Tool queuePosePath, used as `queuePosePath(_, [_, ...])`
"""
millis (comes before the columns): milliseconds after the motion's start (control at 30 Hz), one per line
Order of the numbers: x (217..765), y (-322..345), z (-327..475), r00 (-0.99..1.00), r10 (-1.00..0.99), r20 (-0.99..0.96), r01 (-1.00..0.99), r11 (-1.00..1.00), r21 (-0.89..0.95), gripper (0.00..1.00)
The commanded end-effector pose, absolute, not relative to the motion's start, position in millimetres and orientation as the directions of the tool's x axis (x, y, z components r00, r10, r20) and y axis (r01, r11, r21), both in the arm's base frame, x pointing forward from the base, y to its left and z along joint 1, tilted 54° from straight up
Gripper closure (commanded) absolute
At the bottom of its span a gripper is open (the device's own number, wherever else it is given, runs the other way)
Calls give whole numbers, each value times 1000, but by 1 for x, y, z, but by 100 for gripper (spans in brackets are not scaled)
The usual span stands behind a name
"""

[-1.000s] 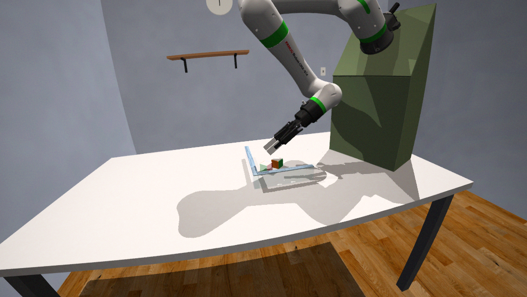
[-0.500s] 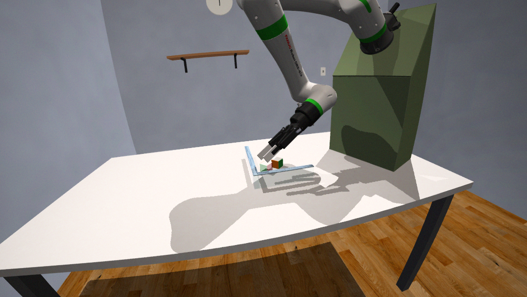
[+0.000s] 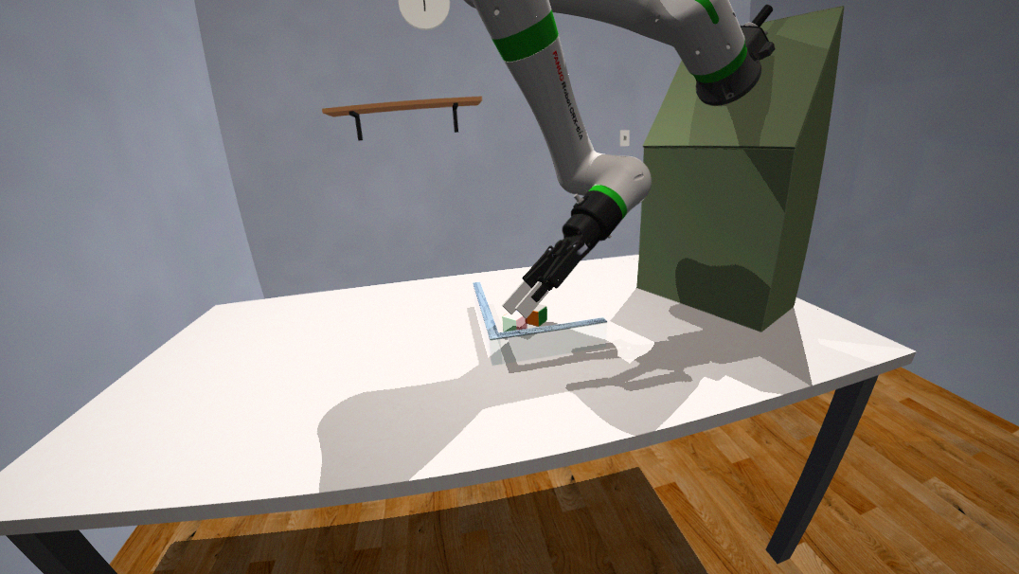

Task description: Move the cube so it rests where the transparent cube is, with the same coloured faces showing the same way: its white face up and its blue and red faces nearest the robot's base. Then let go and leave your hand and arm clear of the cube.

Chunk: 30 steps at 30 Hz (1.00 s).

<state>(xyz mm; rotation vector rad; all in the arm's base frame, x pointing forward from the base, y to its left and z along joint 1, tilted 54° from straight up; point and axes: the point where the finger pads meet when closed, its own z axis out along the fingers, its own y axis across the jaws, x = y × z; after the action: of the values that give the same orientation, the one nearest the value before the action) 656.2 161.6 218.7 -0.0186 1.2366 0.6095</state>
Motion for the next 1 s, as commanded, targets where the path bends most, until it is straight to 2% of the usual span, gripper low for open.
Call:
queuePosePath(0, [640,119,162,-628,168,-760,-108,948,298,59])
queuePosePath(967, [636,123,160,-632,166,-757,-107,949,298,59])
